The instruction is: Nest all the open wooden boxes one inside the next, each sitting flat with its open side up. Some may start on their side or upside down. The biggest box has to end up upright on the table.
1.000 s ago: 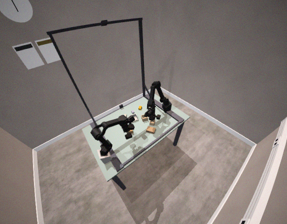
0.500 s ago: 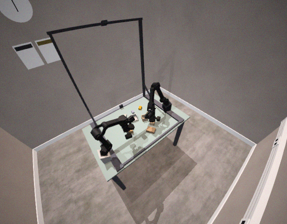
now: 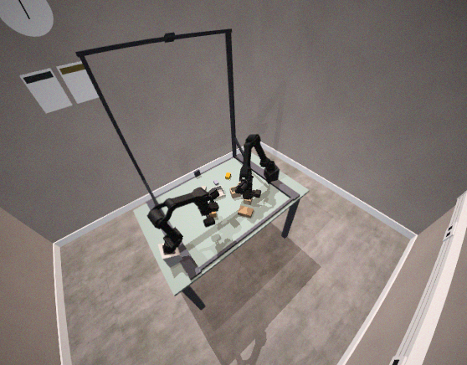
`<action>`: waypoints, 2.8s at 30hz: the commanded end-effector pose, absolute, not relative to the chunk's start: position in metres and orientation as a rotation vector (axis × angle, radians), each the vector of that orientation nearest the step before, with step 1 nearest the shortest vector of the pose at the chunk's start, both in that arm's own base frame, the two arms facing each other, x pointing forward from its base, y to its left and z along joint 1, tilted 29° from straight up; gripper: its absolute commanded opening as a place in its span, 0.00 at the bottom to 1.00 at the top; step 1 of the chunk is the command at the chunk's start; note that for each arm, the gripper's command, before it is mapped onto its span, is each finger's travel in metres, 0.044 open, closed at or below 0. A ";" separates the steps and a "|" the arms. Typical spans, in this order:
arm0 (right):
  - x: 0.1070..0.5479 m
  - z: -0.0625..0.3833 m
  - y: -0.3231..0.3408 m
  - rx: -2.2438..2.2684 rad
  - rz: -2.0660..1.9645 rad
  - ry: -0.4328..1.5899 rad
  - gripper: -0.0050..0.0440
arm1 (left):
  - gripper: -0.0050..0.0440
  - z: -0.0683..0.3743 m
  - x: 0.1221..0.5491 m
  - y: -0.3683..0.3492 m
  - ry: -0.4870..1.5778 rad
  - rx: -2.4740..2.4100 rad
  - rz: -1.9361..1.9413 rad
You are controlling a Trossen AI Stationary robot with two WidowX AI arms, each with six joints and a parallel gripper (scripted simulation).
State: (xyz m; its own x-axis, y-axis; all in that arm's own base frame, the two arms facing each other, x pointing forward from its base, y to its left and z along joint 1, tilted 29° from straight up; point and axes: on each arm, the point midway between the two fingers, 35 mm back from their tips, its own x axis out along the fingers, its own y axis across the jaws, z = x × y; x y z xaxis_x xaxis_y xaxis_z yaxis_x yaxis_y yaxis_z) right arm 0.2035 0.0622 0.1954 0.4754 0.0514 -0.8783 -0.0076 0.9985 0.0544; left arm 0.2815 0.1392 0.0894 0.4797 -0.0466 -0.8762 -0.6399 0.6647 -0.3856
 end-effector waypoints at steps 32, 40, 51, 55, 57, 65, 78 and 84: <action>0.204 0.200 0.062 0.051 0.040 1.058 0.92 | 0.60 0.162 0.268 0.128 0.979 -0.761 0.414; 0.204 0.200 0.062 0.051 0.040 1.058 0.92 | 0.60 0.178 0.278 0.101 0.988 -0.765 0.412; 0.204 0.200 0.062 0.051 0.040 1.058 0.92 | 0.60 0.201 0.285 0.061 0.990 -0.774 0.407; 0.204 0.200 0.062 0.051 0.040 1.058 0.92 | 0.60 0.210 0.285 0.045 0.988 -0.779 0.404; 0.204 0.200 0.062 0.051 0.040 1.058 0.92 | 0.60 0.212 0.285 0.041 0.987 -0.781 0.403; 0.209 0.199 0.065 0.029 0.044 1.052 0.92 | 0.60 0.211 0.285 0.031 1.006 -0.785 0.405; 0.289 0.224 0.122 -0.169 0.121 0.688 0.92 | 0.60 0.211 0.285 0.031 1.006 -0.785 0.405; 0.313 0.238 0.156 -0.233 0.133 0.522 0.92 | 0.60 0.211 0.285 0.031 1.006 -0.785 0.405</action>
